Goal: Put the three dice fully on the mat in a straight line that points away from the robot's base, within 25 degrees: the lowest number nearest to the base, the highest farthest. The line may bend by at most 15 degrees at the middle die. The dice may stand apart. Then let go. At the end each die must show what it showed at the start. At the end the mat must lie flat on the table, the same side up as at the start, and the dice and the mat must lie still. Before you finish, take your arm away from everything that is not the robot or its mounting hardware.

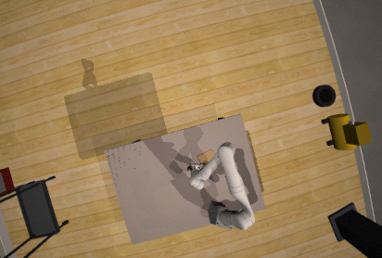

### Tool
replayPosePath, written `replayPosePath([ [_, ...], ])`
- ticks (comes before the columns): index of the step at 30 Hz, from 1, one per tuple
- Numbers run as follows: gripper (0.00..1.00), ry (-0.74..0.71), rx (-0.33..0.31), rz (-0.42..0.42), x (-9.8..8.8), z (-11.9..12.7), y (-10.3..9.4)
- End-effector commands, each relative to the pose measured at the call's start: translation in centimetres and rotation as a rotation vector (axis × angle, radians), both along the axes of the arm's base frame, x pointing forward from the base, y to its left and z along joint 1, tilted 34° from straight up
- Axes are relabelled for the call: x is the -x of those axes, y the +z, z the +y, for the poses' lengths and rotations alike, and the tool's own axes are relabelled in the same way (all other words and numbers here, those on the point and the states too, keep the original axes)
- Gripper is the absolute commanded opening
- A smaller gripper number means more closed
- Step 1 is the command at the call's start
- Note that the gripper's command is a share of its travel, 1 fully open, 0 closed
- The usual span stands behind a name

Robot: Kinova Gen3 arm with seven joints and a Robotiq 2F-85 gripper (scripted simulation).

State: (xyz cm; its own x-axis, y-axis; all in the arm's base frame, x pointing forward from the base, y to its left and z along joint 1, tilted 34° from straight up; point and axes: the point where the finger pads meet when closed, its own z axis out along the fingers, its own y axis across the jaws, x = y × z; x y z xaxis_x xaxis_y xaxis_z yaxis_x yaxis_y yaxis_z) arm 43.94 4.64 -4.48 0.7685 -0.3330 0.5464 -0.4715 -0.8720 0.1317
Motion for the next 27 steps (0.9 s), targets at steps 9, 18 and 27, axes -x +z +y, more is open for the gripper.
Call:
replayPosePath([
  [9,0.46,-0.005,-0.004,-0.002,-0.13,-0.03,-0.13],
  [18,0.46,-0.005,-0.004,-0.002,-0.13,-0.03,-0.13],
  [27,0.26,-0.005,-0.004,-0.002,-0.13,-0.03,-0.13],
])
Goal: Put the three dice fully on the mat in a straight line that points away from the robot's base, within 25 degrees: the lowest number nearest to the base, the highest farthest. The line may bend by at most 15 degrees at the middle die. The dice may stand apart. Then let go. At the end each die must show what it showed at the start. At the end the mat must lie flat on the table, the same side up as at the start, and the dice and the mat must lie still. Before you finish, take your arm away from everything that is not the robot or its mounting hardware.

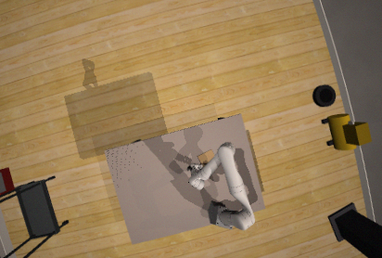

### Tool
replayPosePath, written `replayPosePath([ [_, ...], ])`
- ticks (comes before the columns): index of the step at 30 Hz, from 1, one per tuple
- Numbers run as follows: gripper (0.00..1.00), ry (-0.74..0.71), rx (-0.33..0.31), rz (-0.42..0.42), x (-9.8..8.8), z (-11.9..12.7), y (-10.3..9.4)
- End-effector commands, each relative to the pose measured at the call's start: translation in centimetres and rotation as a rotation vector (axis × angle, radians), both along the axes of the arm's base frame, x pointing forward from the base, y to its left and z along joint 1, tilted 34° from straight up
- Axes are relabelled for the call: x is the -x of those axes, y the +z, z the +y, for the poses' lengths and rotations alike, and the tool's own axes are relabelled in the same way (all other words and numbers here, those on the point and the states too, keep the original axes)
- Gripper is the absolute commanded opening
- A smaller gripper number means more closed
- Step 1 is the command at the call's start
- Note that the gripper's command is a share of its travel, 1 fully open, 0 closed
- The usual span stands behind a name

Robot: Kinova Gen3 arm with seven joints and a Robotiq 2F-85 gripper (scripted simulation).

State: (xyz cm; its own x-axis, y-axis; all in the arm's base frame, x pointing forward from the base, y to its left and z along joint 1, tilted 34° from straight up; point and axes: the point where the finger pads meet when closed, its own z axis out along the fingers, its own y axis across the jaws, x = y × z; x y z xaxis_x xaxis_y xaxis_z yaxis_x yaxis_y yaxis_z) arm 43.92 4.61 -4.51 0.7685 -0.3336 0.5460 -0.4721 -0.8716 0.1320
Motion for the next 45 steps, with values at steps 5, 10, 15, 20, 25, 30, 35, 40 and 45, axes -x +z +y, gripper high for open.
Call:
replayPosePath([
  [5,0.26,-0.004,-0.004,-0.003,-0.1,0.0,-0.1],
  [10,0.26,-0.004,-0.004,-0.003,-0.1,0.0,-0.1],
  [15,0.26,-0.004,-0.004,-0.003,-0.1,0.0,-0.1],
  [20,0.26,-0.004,-0.004,-0.003,-0.1,0.0,-0.1],
  [25,0.26,-0.004,-0.004,-0.003,-0.1,0.0,-0.1],
  [30,0.26,-0.004,-0.004,-0.003,-0.1,0.0,-0.1],
  [35,0.26,-0.005,-0.003,-0.002,-0.1,0.0,-0.1],
  [40,0.26,-0.007,-0.001,0.004,0.7,0.2,0.7],
  [45,0.26,-0.007,-0.001,0.004,1.3,0.7,1.9],
])
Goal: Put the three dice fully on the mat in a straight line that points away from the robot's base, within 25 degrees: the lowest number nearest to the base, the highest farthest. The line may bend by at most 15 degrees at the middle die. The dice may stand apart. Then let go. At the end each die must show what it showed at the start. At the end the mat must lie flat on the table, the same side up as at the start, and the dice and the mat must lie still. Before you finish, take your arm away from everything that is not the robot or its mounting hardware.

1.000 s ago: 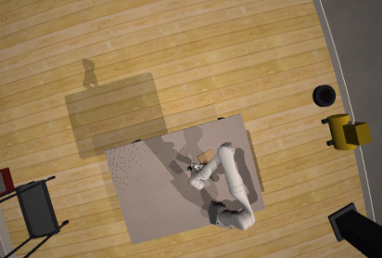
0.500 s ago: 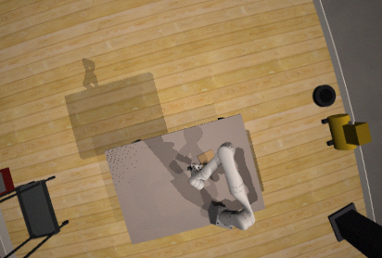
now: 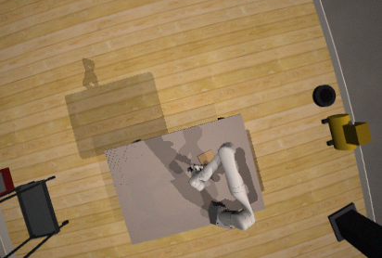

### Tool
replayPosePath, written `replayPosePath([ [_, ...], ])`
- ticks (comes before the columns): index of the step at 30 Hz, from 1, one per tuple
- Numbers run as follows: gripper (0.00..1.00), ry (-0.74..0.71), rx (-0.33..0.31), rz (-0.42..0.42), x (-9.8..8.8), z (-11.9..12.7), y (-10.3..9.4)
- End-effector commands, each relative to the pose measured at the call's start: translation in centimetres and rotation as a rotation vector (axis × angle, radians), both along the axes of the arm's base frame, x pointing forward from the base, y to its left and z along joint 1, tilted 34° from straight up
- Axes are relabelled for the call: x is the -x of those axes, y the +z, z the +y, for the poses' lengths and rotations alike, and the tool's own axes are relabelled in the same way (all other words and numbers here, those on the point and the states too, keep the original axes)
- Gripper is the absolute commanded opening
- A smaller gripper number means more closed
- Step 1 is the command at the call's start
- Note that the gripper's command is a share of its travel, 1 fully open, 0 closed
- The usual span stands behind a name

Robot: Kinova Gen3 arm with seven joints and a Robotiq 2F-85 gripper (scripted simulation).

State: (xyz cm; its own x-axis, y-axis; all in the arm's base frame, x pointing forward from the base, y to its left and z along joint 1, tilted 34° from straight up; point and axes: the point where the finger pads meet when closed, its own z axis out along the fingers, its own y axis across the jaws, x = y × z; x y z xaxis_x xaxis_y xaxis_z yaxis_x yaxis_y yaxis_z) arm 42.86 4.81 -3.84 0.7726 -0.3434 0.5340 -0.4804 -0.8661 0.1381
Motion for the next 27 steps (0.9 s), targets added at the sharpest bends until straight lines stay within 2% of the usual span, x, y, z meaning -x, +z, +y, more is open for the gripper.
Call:
replayPosePath([
  [1,0.26,0.004,0.0,-0.011,0.5,0.7,1.7],
  [12,0.26,0.016,0.006,-0.006,3.1,2.9,6.7],
  [27,0.26,0.011,0.003,-0.009,3.4,3.2,7.4],
])
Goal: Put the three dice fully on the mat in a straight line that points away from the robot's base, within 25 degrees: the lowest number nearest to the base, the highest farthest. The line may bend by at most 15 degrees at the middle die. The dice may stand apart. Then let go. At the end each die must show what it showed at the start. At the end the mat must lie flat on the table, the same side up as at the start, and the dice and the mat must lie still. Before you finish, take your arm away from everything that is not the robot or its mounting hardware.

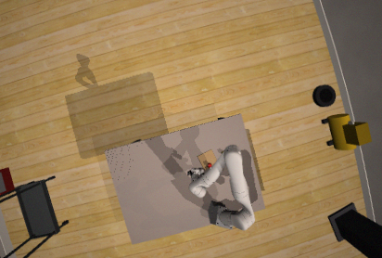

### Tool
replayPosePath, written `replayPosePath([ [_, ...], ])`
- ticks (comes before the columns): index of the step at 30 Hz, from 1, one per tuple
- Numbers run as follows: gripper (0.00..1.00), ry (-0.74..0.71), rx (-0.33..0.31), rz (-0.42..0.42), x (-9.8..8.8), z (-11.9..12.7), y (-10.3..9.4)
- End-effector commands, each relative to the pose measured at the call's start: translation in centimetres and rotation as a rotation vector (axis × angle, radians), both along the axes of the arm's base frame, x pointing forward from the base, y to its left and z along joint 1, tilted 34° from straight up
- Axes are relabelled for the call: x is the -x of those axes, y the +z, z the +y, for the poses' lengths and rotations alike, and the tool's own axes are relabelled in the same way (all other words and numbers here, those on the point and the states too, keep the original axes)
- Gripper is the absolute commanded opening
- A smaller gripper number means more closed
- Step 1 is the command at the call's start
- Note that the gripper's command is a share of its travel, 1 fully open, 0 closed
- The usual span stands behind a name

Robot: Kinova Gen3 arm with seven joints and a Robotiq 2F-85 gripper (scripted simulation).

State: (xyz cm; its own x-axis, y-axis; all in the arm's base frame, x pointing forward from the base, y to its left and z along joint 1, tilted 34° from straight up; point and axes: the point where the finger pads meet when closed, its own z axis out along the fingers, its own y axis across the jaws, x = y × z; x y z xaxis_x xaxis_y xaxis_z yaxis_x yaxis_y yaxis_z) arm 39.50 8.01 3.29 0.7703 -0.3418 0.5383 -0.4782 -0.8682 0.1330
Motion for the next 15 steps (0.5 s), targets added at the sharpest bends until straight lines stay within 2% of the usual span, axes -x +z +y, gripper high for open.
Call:
replayPosePath([
  [1,0.26,0.008,0.006,-0.002,0.1,0.0,0.3],
  [9,0.26,0.048,0.018,0.007,-0.3,-0.8,0.8],
  [15,0.26,0.135,0.059,0.043,-0.7,-4.4,2.5],
])
